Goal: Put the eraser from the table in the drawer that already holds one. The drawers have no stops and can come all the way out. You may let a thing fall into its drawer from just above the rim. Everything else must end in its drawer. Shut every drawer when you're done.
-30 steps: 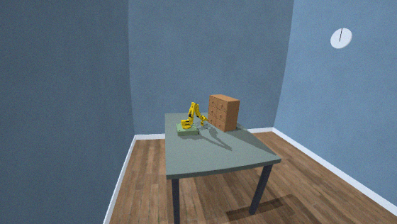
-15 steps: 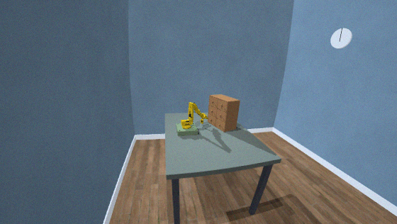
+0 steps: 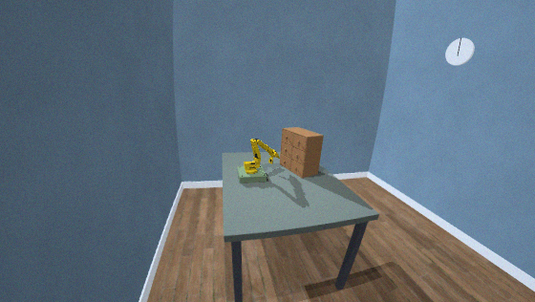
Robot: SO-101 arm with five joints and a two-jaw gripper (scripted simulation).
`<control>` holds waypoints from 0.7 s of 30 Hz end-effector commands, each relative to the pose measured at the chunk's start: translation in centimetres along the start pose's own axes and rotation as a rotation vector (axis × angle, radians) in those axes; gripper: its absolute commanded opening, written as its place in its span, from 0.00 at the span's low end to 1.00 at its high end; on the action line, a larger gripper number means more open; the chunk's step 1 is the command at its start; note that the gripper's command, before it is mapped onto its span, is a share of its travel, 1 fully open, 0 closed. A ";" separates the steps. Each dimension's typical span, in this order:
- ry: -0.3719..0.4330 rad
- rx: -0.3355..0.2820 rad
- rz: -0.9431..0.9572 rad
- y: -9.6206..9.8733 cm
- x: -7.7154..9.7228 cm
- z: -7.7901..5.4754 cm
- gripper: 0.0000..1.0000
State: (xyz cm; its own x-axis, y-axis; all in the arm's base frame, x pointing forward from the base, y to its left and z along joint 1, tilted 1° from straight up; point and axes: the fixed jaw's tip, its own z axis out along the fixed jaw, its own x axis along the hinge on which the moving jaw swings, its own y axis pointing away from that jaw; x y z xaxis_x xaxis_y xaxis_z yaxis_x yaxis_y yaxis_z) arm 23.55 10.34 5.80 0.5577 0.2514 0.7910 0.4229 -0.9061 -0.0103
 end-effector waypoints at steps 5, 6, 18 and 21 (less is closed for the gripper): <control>-0.036 0.008 0.007 -0.3 0.7 -1.9 0.21; -0.042 0.008 0.007 -0.3 0.7 -2.1 0.21; -0.100 0.008 0.008 -0.3 0.4 -4.7 0.21; -0.117 0.009 0.009 -0.3 0.2 -5.6 0.21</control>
State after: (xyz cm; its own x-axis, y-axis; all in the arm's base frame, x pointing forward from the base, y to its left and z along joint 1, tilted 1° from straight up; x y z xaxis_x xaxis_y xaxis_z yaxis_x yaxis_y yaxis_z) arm 20.30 8.90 8.51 0.6377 0.2860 0.7152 0.4219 -0.9065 -0.0136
